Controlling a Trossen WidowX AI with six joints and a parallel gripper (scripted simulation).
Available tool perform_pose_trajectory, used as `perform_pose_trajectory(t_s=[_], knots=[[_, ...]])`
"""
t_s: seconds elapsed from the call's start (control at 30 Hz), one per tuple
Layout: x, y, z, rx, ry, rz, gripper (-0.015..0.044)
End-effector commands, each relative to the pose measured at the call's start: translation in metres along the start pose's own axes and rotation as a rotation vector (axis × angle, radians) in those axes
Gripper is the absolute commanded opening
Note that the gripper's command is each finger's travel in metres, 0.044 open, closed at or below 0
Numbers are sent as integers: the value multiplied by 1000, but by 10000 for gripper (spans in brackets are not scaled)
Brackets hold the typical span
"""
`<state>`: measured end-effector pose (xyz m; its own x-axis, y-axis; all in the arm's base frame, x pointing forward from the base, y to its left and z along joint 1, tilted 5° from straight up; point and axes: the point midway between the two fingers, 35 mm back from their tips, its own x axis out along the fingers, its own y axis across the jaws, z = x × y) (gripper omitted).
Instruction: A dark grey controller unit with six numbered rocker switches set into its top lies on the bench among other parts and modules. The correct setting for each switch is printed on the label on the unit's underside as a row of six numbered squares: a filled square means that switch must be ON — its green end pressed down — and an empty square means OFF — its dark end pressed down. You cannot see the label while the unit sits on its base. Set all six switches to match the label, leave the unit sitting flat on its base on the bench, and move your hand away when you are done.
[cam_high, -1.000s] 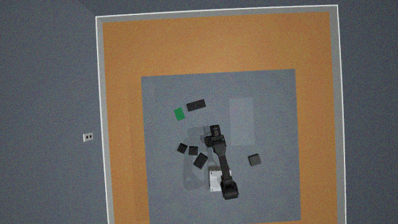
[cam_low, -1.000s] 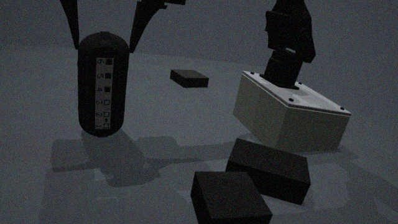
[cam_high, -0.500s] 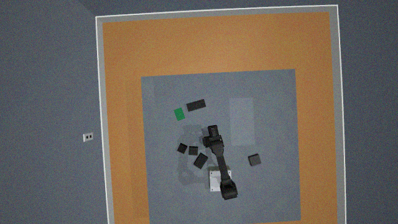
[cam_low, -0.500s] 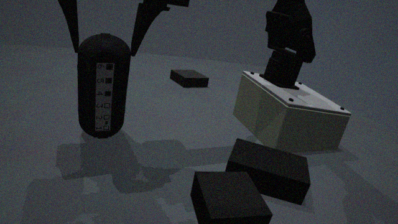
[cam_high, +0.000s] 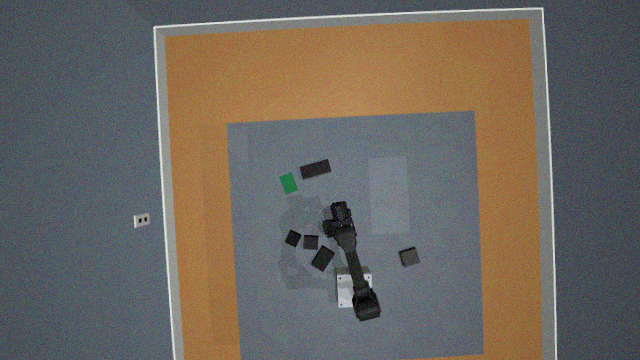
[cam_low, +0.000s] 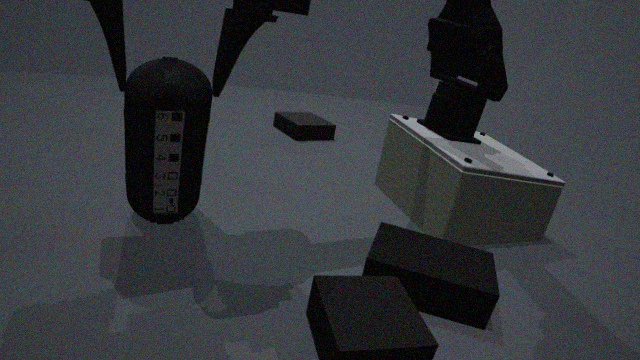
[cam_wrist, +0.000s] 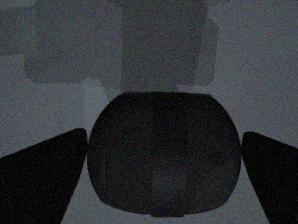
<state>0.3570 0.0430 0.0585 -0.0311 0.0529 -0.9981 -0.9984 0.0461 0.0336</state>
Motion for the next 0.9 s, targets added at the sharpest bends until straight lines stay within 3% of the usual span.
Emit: perform_pose_trajectory(t_s=[0.0,0.87], knots=[[5,0,4,4,-2,6,338],[12,0,23,3,-3,6,338]])
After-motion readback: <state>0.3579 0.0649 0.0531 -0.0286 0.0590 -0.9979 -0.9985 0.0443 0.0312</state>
